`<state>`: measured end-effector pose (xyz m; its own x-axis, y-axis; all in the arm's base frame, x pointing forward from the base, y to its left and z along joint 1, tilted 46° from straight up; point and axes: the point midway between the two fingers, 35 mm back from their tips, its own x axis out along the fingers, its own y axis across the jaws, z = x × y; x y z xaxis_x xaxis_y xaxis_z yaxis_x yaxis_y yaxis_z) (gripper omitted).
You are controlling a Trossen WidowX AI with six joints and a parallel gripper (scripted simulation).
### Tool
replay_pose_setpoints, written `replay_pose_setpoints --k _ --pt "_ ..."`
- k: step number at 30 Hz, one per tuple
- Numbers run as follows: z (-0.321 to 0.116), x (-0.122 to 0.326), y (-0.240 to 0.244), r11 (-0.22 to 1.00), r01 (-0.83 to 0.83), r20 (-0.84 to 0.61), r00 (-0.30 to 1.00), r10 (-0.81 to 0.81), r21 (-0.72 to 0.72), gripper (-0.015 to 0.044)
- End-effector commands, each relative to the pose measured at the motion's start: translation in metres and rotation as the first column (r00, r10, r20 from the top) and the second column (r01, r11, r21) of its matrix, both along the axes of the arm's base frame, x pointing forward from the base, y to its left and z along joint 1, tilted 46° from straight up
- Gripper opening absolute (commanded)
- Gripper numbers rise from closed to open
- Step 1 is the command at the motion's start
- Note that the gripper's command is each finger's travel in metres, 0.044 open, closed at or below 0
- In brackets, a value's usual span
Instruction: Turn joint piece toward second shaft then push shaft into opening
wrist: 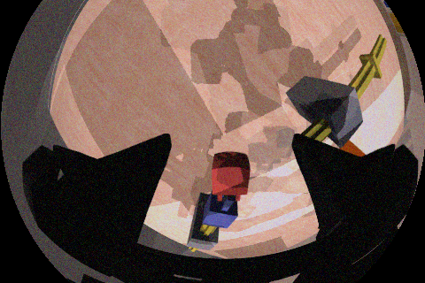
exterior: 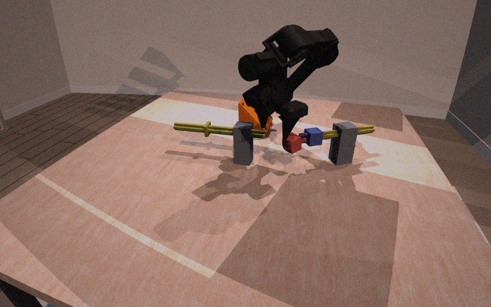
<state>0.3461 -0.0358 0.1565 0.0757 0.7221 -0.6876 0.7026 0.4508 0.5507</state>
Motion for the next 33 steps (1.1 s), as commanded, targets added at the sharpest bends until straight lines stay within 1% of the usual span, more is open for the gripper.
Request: replay_pose_setpoints --k 1,17,33 --pt "-0.002 -0.001 0.0 1.0 0.011 -0.024 1.0 -0.011 -0.003 0.044" --pt "-0.04 0.004 0.041 1.0 -0.012 -0.012 1.0 0.012 -0.004 0.044" --pt "-0.013 -0.035 0.071 1.0 -0.013 -0.01 1.0 0.013 -0.005 0.044"
